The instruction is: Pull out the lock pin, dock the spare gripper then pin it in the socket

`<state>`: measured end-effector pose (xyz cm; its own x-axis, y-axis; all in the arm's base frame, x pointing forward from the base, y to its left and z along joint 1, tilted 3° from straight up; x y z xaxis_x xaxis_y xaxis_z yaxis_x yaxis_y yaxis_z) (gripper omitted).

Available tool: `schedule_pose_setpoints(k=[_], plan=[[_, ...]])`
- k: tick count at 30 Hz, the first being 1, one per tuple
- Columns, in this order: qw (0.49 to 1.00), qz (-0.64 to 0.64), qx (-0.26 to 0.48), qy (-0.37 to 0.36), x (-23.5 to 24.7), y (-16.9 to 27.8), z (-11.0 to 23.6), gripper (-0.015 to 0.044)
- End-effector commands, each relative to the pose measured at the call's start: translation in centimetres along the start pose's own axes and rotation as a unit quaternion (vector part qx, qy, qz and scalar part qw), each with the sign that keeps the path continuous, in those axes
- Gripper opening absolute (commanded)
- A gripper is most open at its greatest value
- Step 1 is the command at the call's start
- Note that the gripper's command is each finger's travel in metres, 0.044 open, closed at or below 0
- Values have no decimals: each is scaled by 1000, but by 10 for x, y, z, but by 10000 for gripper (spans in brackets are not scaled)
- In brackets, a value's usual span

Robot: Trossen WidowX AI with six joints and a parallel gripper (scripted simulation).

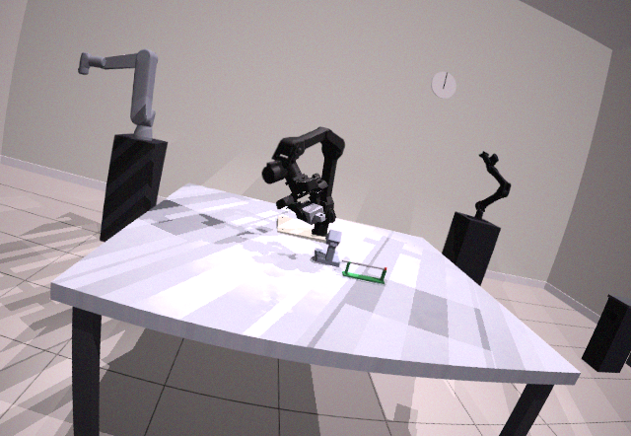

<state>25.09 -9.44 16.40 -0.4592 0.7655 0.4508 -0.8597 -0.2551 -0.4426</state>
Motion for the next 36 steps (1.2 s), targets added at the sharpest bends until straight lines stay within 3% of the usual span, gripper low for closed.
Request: schedule_pose_setpoints(k=[1, 18, 36], plan=[[999, -50, -14, -11, 10, 0, -1, 0], [956, -283, -44, -69, 40, 5, -10, 0], [847, -511, -50, -140, 70, 10, -18, 0]])
Point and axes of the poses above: the point midway between the two fingers, 35 mm back from their tips, its own z axis back along the fingers, its own x axis across the jaws, y = z × x, the point moved 1 cm from there along z, back along the fingers, and after that the axes turned 9 degrees about -z, right-handed, at the moved point
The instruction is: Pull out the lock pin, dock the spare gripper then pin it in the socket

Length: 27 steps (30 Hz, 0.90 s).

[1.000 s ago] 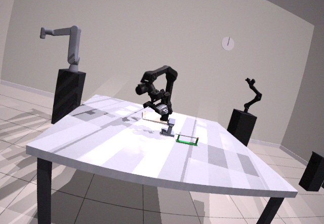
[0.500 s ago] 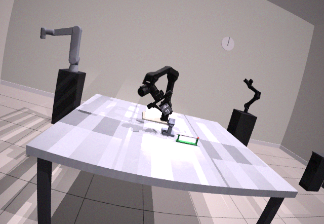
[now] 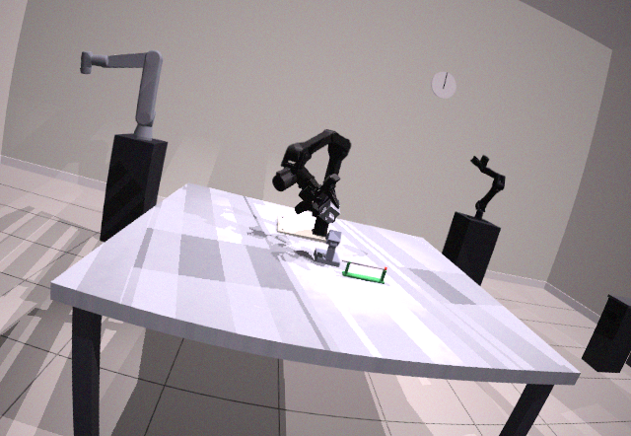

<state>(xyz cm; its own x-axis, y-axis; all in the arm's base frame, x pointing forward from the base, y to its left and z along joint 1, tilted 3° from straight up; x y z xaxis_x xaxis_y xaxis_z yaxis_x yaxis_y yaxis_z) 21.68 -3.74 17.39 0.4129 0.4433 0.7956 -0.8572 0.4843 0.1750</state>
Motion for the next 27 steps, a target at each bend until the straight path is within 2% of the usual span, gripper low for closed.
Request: schedule_pose_setpoints(k=[1, 18, 27], plan=[[999, -51, -1, -19, 4, 7, -2, 0], [955, -287, 19, -78, 11, 31, -12, 0], [949, -303, 26, -81, 11, 29, -15, 0]])
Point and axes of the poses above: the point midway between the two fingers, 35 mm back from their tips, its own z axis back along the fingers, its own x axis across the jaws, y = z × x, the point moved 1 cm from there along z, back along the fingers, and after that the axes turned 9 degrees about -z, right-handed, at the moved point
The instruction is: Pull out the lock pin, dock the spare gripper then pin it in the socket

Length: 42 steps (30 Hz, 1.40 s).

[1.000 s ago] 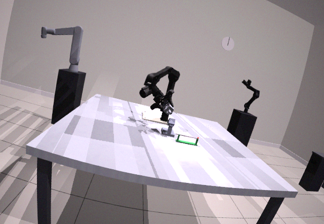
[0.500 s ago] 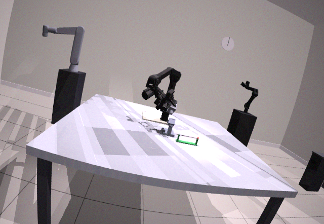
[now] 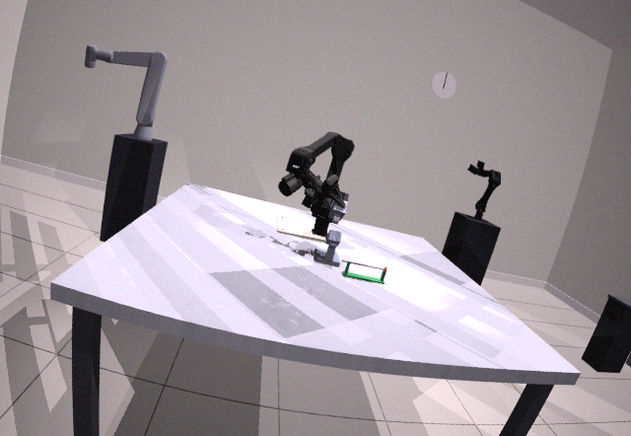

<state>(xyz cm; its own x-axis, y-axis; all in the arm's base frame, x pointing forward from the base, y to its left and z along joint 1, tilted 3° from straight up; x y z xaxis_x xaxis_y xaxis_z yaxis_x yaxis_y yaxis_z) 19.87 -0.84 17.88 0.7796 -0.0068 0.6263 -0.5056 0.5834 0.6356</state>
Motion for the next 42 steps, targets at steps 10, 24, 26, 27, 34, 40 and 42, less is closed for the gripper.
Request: schedule_pose_setpoints(k=[10, 24, 26, 27, 34, 40, 42], plan=[[999, -37, 24, -5, 3, -11, -7, 0], [999, -40, 26, -5, 6, -28, -18, 0], [999, -39, 26, -5, 6, -30, -20, 0], [999, -39, 26, -5, 6, -31, -21, 0], [999, -39, 26, -5, 6, -39, -26, 0], [999, -38, 26, -5, 7, -46, -31, 0], [999, -38, 26, -5, 7, -49, -33, 0]])
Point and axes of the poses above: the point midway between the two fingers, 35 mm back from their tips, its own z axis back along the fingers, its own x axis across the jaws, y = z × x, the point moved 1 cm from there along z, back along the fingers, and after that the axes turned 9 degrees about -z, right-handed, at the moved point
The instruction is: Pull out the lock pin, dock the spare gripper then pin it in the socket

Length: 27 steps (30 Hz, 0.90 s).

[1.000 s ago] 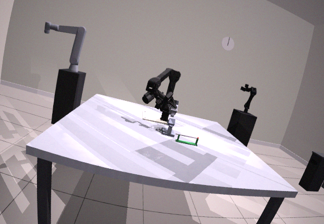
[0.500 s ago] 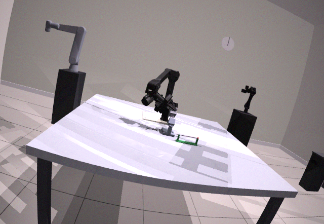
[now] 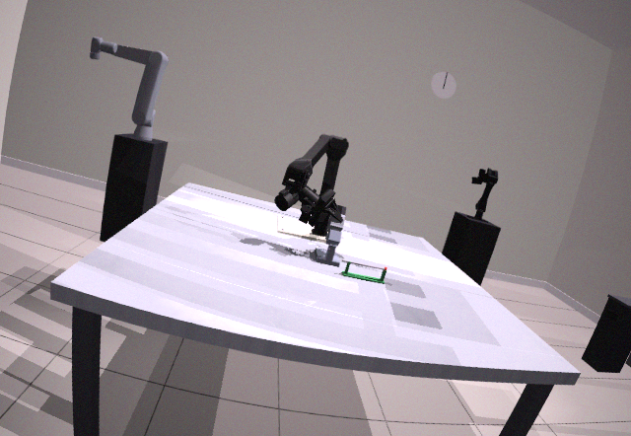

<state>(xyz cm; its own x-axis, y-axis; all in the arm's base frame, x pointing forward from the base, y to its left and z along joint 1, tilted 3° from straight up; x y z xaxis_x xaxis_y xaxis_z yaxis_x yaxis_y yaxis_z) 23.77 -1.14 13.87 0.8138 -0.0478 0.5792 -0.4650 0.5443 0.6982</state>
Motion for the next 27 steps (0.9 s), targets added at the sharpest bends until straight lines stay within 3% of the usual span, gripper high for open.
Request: schedule_pose_setpoints(k=[1, 21, 27], plan=[[1000, -3, 4, -5, 2, -3, -3, 0], [1000, -4, 2, -1, 2, -10, -7, 0], [1000, -4, 2, -1, 2, -10, -7, 157]])
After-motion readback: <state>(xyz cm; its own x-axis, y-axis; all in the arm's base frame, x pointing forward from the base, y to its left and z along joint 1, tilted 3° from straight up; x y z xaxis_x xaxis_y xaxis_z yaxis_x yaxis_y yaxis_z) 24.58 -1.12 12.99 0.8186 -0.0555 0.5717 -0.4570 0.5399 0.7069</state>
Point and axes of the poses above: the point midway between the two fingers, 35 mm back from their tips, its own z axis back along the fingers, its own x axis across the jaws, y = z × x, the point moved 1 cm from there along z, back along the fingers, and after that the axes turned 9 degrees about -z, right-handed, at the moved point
